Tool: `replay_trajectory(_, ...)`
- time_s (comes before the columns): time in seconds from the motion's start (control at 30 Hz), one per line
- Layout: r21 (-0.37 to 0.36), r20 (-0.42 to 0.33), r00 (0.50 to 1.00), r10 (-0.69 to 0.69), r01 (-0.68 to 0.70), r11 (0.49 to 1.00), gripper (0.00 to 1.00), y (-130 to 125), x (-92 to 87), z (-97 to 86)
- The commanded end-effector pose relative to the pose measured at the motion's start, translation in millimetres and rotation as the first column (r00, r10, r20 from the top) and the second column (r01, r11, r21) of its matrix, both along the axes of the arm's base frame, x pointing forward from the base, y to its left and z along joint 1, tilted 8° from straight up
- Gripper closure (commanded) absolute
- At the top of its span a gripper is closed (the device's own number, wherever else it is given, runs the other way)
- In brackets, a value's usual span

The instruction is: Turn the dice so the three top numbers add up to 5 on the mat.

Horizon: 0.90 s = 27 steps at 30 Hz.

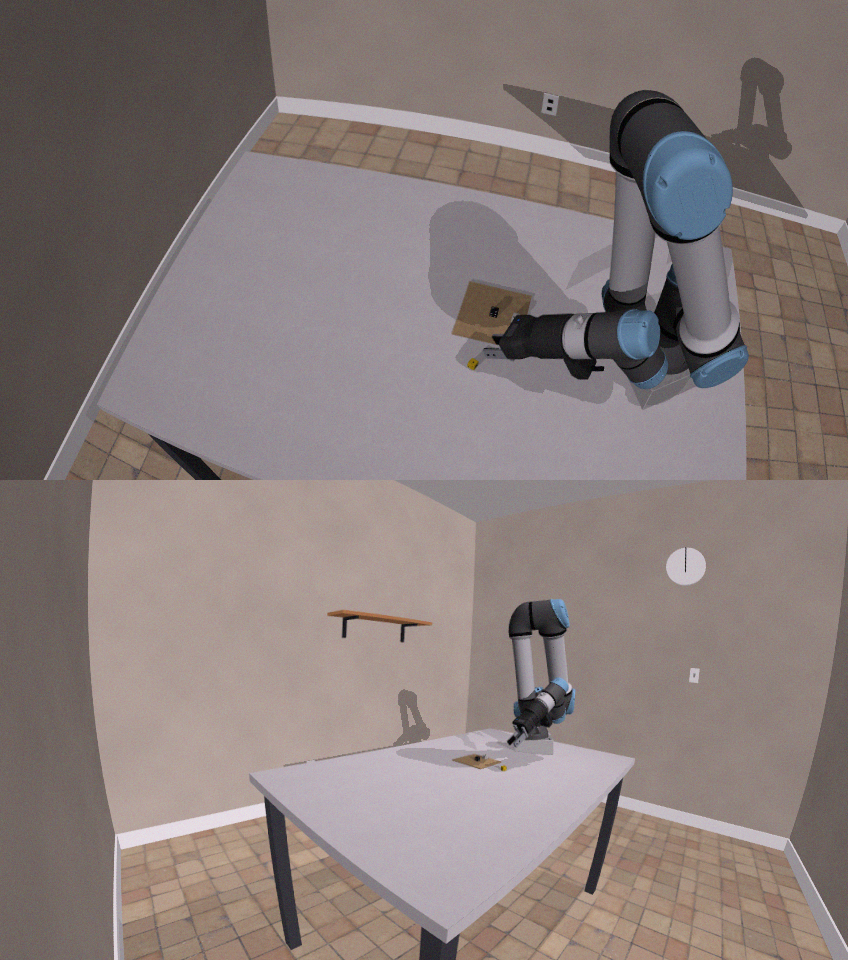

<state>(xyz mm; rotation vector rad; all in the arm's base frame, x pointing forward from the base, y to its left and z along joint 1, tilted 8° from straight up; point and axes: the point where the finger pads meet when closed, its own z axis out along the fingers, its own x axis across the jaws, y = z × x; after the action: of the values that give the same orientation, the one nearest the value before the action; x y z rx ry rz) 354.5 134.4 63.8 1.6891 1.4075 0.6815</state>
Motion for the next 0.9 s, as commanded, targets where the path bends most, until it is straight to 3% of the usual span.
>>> replay_trajectory(0.0, 0.011, -0.056, 0.998, -0.008, 0.009, 1.0, 0.36, 0.1, 3.4, 2.7)
replay_trajectory(0.43, 0.046, -0.207, 0.978, -0.019, 0.029, 0.999, 0.36, -1.0, 10.5, 9.4)
replay_trajectory(0.87, 0.085, -0.396, 0.918, -0.023, 0.061, 0.994, 0.36, -2.8, 19.8, 17.2)
